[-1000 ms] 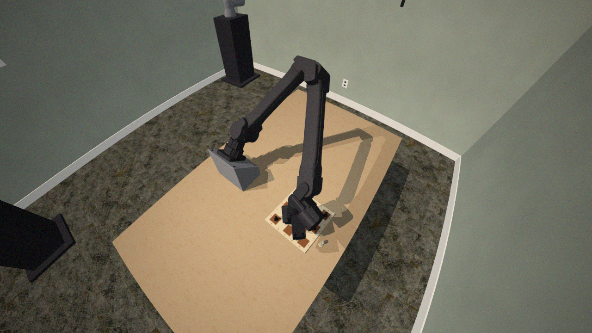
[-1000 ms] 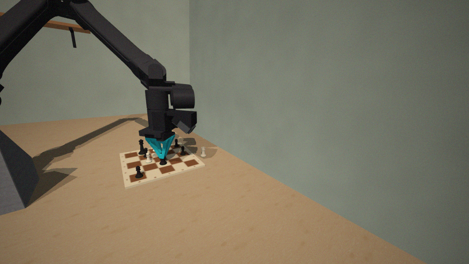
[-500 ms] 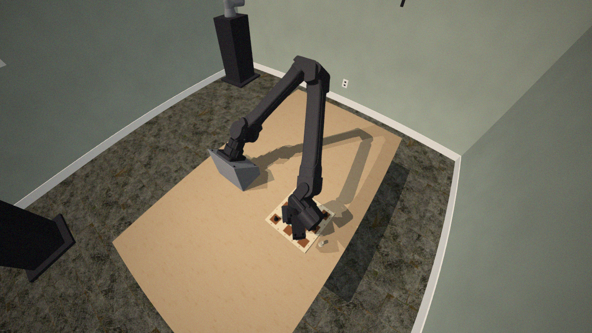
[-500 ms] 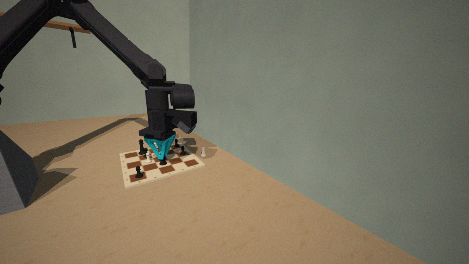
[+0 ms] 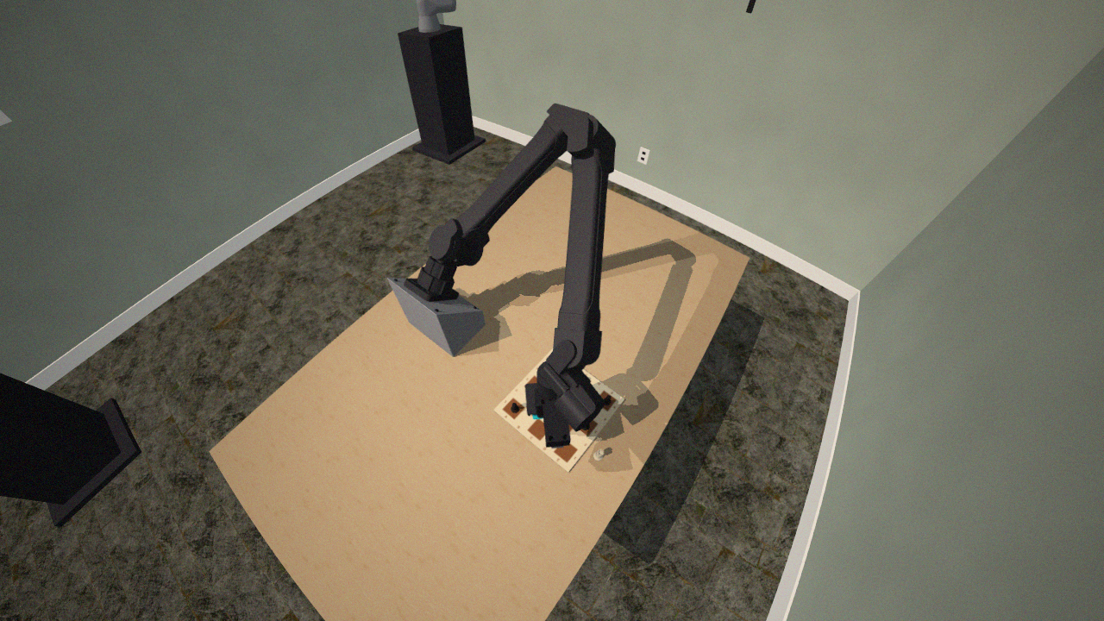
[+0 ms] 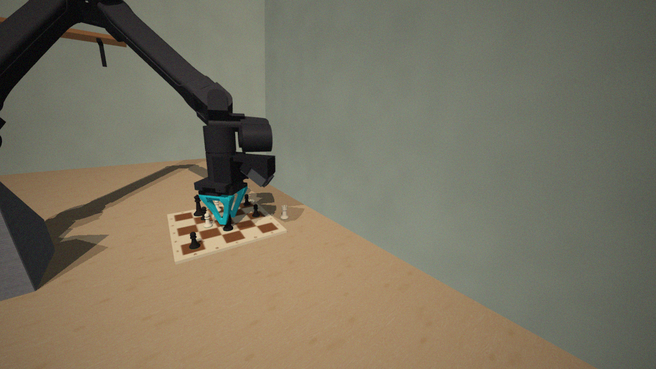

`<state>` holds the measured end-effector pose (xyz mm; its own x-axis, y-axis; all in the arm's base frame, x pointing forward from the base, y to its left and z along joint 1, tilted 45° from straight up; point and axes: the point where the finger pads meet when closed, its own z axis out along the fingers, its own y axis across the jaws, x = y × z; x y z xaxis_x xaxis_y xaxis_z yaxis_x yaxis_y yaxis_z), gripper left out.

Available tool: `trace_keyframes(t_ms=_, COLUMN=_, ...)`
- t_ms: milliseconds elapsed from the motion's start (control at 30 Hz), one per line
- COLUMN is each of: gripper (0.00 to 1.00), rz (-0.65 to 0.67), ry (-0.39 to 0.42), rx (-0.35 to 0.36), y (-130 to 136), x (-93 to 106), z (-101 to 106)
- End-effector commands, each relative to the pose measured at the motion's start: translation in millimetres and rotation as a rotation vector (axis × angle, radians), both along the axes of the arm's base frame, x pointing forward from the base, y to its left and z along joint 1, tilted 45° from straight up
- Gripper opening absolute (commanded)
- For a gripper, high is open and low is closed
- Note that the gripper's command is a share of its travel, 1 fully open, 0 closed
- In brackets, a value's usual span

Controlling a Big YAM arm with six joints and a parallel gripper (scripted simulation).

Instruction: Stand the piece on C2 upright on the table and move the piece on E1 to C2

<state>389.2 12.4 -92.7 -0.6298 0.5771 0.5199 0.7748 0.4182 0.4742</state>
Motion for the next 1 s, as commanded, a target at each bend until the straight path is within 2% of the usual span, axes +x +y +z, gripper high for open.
trace_keyframes(t_ms=0, gripper=0.36, rz=0.015, ry=-0.012, rx=-0.006, y=2, x=8.8, z=-4)
trace_keyframes(t_ms=100, gripper=0.36, rz=0.014, ry=-0.008, rx=-0.004, y=-1, x=8.2, z=-3)
trace_keyframes(t_ms=200, gripper=0.36, rz=-0.015, ry=-0.016, rx=-0.008, y=-18, x=11.9, z=3)
trace_keyframes(t_ms=267, gripper=0.36, rz=-0.015, ry=-0.045, rx=-0.018, y=-24, x=17.5, z=18)
trace_keyframes(t_ms=400, gripper=0.36, rz=-0.015, ry=-0.048, rx=-0.021, y=-37, x=17.7, z=31)
trace_keyframes(t_ms=467, gripper=0.36, rz=-0.015, ry=-0.048, rx=-0.021, y=-37, x=17.7, z=31)
trace_keyframes(t_ms=500, gripper=0.36, rz=-0.015, ry=-0.036, rx=-0.016, y=-38, x=10.9, z=33)
trace_keyframes(t_ms=533, gripper=0.36, rz=-0.015, ry=-0.049, rx=-0.022, y=-45, x=17.1, z=39)
trace_keyframes(t_ms=800, gripper=0.36, rz=-0.014, ry=-0.051, rx=-0.027, y=-75, x=14.6, z=69)
trace_keyframes(t_ms=900, gripper=0.36, rz=-0.014, ry=-0.026, rx=-0.015, y=-75, x=3.5, z=68)
trace_keyframes(t_ms=967, gripper=0.36, rz=-0.004, ry=-0.017, rx=-0.010, y=-74, x=6.9, z=64)
